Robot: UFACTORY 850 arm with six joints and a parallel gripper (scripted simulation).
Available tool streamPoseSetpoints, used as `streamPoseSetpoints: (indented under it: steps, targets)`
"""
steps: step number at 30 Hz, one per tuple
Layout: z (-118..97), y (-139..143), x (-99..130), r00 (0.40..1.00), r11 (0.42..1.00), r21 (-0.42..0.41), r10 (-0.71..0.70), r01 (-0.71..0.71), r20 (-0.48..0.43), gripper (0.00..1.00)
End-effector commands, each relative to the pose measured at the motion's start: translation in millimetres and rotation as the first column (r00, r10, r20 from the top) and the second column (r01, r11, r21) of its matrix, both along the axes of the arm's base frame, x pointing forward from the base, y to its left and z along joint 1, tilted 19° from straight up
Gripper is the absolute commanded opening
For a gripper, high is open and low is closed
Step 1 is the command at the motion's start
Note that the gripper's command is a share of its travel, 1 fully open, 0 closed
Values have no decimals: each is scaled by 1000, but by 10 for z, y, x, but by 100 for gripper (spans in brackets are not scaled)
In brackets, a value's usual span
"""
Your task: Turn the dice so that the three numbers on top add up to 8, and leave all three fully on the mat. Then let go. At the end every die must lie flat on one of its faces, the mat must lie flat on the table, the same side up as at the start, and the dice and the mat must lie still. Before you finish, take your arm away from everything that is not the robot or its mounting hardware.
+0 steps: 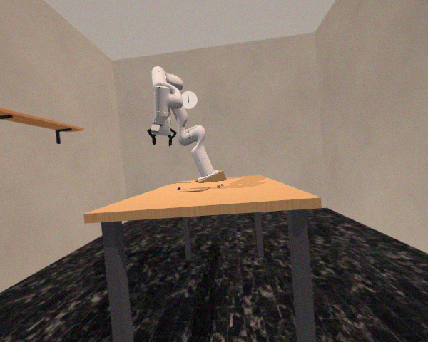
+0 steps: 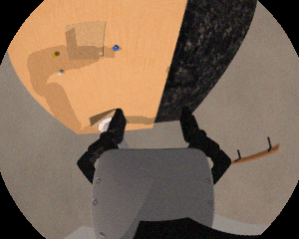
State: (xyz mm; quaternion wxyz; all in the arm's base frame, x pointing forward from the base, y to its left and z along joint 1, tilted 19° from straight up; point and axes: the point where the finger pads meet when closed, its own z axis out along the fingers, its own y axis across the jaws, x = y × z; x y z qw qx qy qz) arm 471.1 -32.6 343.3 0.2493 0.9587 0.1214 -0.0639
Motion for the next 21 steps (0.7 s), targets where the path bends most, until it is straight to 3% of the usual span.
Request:
streamPoseSetpoints:
  steps: [1, 5, 8, 9, 10, 11, 13, 17, 21]
  targets:
    - [8, 2, 5, 1000, 1000, 0, 0, 0, 2, 100]
    - [-116, 20, 60, 1000, 1000, 13, 0, 0, 27, 100]
    - [-612, 122, 247, 993, 997, 77, -7, -3, 122, 100]
    - [-612, 122, 247, 993, 997, 77, -7, -3, 122, 100]
    - [-814, 178, 306, 987, 994, 110, -14, -4, 157, 100]
    - [-814, 178, 306, 987, 994, 110, -14, -4, 157, 100]
    - [-1162, 295, 382, 977, 984, 176, -33, -6, 213, 100]
    - [-1384, 385, 412, 968, 974, 226, -50, -6, 244, 100]
    - [-1389, 387, 412, 968, 974, 227, -51, -6, 245, 100]
